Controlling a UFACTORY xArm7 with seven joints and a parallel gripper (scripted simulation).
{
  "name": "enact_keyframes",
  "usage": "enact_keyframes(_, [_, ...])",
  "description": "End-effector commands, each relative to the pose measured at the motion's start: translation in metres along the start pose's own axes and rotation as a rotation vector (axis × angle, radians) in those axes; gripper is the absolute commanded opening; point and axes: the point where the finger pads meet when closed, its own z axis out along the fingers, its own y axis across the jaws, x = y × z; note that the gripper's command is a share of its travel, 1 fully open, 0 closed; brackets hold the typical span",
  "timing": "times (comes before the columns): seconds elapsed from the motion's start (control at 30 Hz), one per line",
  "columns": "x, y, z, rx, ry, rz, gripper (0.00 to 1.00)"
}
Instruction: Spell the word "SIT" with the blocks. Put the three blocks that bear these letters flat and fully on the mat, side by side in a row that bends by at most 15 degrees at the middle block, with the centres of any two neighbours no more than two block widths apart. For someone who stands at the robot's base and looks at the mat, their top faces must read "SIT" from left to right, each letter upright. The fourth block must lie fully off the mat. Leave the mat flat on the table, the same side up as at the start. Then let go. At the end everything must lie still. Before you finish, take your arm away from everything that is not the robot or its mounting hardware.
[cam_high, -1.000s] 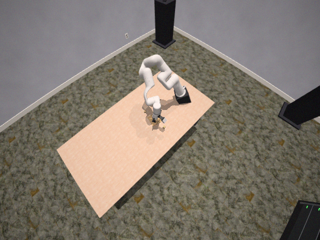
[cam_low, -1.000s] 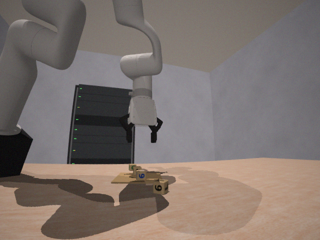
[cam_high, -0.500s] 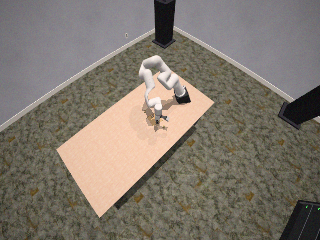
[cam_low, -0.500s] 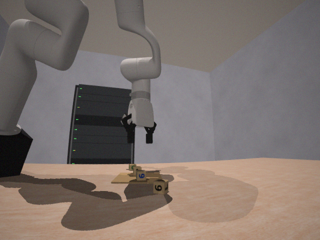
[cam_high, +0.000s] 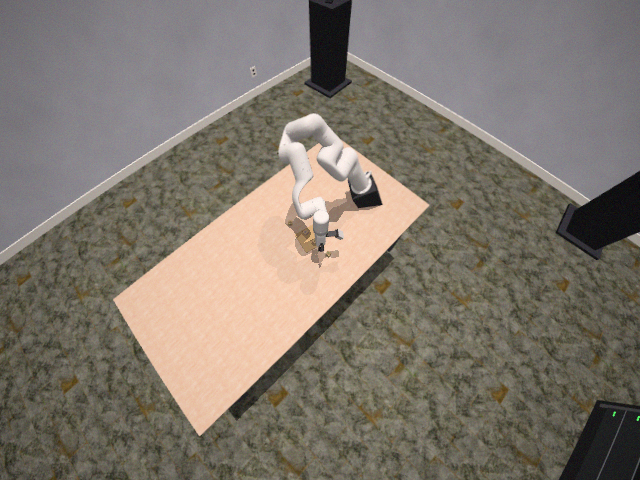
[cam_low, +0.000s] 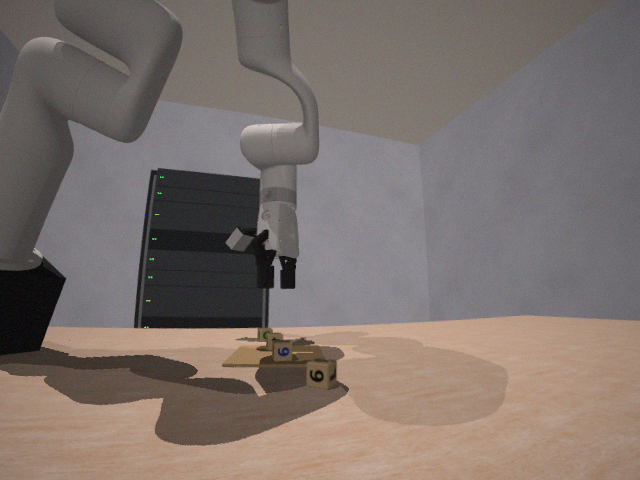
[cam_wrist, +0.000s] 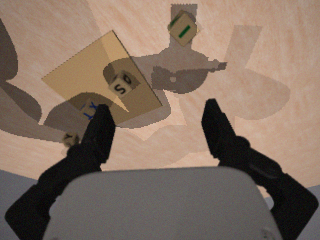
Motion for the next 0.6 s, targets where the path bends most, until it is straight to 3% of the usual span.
enact_keyframes(0.0, [0.006, 0.008, 0.002, 0.009, 0.010, -0.139, 1.00])
enact_keyframes(0.57, [0.028, 0.025, 0.007, 0.005, 0.019, -0.550, 1.00])
